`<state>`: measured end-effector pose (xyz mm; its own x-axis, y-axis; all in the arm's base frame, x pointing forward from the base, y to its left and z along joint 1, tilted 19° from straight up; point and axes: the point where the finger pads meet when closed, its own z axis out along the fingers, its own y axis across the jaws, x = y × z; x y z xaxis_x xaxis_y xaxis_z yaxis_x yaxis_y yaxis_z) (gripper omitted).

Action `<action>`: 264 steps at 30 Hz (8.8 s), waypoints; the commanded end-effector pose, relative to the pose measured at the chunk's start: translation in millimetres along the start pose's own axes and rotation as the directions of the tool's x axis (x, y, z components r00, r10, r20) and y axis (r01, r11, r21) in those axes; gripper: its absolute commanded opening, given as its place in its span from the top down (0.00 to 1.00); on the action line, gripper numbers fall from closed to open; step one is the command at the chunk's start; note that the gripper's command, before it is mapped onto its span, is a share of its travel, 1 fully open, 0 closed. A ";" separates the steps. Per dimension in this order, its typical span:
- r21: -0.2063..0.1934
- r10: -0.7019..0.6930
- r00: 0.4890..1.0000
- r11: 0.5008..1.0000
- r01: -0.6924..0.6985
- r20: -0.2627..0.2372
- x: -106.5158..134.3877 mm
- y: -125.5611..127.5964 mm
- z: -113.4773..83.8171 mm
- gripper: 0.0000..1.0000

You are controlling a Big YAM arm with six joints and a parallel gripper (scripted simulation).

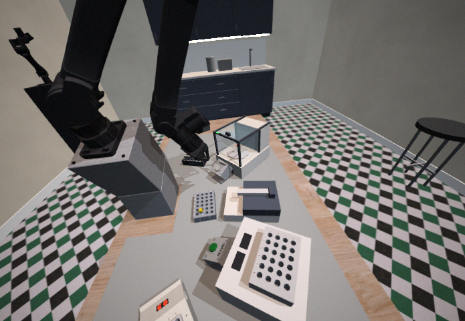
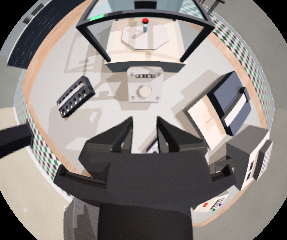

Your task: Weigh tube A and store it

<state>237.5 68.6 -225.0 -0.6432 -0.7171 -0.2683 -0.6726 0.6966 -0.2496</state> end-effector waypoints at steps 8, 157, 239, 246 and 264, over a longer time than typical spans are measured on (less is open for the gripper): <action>-0.002 -0.002 1.000 1.000 0.002 0.008 -9.8 2.8 -21.2 0.70; 0.452 0.999 -0.027 -0.034 -0.891 0.021 -200.0 -7.8 -24.0 0.70; 0.463 1.000 -0.002 -0.006 -0.886 0.010 -165.2 -2.5 17.1 0.70; 0.463 1.000 -0.002 -0.006 -0.886 0.010 -165.2 -2.5 17.1 0.94; 0.463 1.000 -0.002 -0.006 -0.886 0.010 -165.2 -2.5 17.1 0.94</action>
<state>343.0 179.6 -199.3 -0.6706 0.6966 -0.2551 0.7417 0.6362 -0.2125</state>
